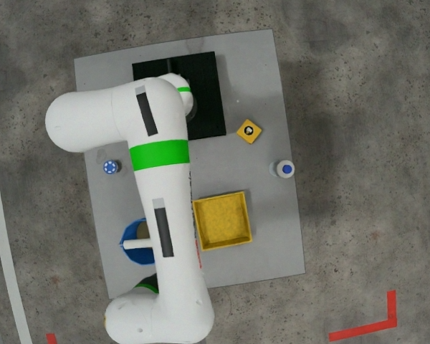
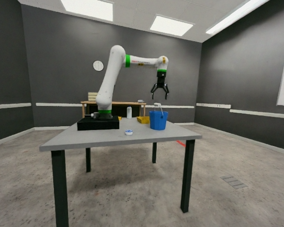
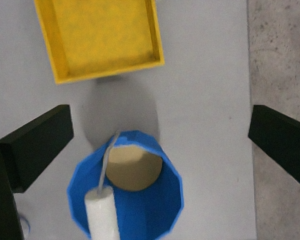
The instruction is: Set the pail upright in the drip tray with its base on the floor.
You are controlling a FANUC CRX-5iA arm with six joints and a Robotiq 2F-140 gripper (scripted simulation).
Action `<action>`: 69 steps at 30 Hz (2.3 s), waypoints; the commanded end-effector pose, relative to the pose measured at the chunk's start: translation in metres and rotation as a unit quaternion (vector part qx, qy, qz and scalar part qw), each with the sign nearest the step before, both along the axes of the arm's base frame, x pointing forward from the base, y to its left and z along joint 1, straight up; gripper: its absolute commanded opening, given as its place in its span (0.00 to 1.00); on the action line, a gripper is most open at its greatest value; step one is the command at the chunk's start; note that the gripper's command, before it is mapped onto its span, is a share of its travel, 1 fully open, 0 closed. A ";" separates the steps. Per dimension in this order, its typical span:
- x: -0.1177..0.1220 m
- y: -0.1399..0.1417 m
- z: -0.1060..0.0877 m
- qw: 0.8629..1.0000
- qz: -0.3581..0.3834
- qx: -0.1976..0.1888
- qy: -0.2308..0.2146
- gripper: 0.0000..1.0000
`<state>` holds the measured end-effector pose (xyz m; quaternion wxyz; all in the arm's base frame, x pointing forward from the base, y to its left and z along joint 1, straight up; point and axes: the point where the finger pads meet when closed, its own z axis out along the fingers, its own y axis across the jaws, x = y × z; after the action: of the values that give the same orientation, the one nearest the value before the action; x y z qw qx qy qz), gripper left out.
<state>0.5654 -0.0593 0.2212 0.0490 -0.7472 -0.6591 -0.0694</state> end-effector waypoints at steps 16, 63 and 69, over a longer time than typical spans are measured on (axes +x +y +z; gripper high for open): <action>-0.077 -0.132 0.019 0.995 0.051 -0.086 0.016 1.00; -0.076 -0.132 0.017 0.995 0.051 -0.086 0.016 1.00; -0.076 -0.132 0.011 0.995 0.051 -0.086 0.016 1.00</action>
<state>0.4886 -0.1917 0.2342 -0.0006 -0.7149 -0.6992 0.0021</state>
